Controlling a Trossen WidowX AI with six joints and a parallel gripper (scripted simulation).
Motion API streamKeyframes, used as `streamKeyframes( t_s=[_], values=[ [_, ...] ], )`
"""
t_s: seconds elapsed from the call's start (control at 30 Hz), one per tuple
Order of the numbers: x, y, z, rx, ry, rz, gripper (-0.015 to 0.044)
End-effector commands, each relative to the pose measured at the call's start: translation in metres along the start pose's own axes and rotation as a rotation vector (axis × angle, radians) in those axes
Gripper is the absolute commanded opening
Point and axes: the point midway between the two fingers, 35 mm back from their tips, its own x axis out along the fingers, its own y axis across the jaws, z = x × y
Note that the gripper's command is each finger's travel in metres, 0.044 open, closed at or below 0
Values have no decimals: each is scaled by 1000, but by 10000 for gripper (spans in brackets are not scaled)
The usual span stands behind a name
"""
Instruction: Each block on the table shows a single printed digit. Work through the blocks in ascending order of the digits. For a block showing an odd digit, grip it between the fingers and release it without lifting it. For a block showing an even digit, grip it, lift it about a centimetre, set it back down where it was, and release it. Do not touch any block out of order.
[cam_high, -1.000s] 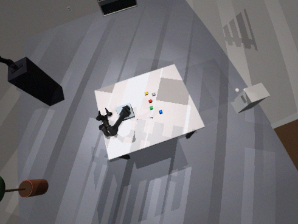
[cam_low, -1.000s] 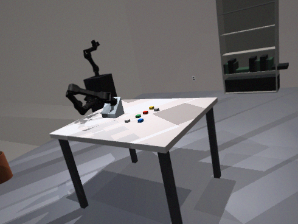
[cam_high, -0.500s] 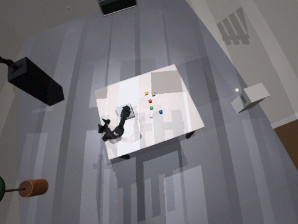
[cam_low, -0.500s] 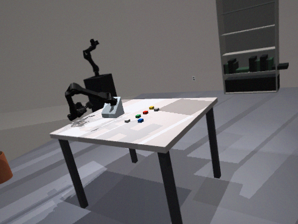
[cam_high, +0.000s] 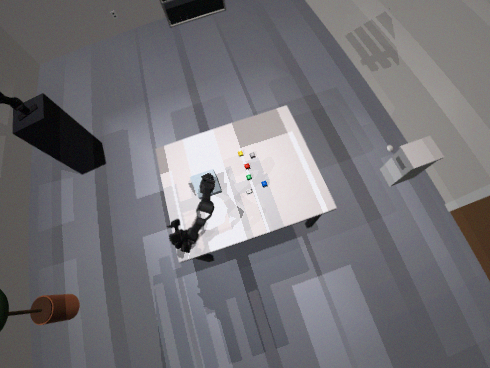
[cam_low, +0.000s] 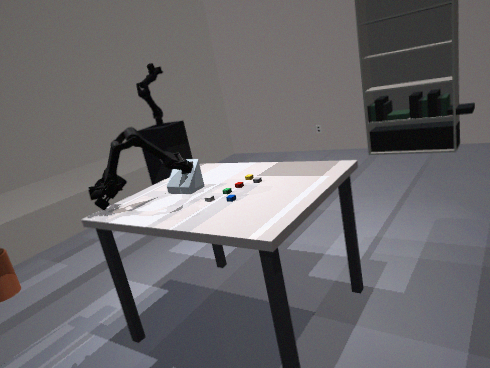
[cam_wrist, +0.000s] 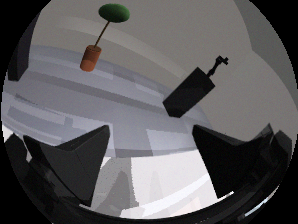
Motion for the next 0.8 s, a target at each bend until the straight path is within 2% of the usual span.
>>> streamKeyframes(
  t_s=[0.0,0.23,0.43,0.53,0.77],
  values=[
    [-34,37,5,-124,-21,151,400],
    [-117,97,11,-387,-107,436,400],
    [-228,144,-4,-346,-90,745,400],
    [-273,146,-27,-347,-16,846,400],
    [-348,114,-103,-526,161,960,400]
  ],
)
